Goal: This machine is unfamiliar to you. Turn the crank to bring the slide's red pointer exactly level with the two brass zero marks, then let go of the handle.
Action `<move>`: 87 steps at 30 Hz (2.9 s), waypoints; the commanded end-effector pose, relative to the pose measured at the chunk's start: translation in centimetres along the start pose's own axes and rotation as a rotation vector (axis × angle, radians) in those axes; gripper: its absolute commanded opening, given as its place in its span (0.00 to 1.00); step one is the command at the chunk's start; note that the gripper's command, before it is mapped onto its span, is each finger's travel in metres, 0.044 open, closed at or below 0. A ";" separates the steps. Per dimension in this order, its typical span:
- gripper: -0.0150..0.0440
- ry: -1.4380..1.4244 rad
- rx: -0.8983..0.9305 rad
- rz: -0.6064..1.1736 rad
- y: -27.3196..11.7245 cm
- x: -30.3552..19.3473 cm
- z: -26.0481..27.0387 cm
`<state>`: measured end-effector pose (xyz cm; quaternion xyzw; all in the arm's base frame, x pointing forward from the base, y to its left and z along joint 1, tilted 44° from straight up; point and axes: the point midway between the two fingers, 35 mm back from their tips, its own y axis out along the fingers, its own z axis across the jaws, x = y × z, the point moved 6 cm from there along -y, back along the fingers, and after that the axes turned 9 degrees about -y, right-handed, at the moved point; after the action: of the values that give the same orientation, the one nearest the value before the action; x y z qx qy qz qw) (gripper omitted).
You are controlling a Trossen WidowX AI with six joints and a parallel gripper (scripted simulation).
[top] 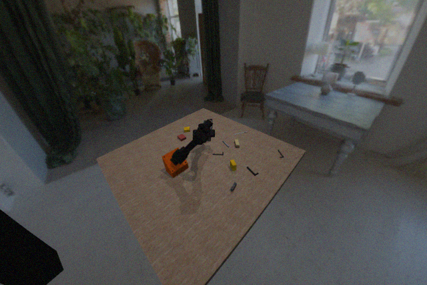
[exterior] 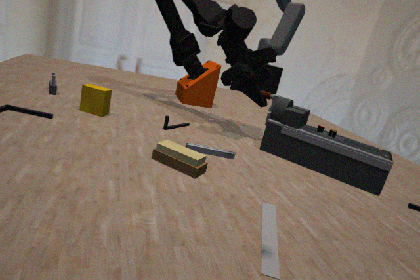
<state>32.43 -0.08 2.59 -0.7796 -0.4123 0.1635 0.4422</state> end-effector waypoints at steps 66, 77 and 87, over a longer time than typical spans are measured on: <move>0.25 -0.013 0.019 -0.009 0.1 0.1 1.5; 0.25 -0.001 -0.005 -0.003 0.1 0.0 0.7; 0.43 -0.001 -0.005 -0.003 0.1 0.0 0.7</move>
<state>32.02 0.34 2.11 -0.7800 -0.4141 0.1622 0.4403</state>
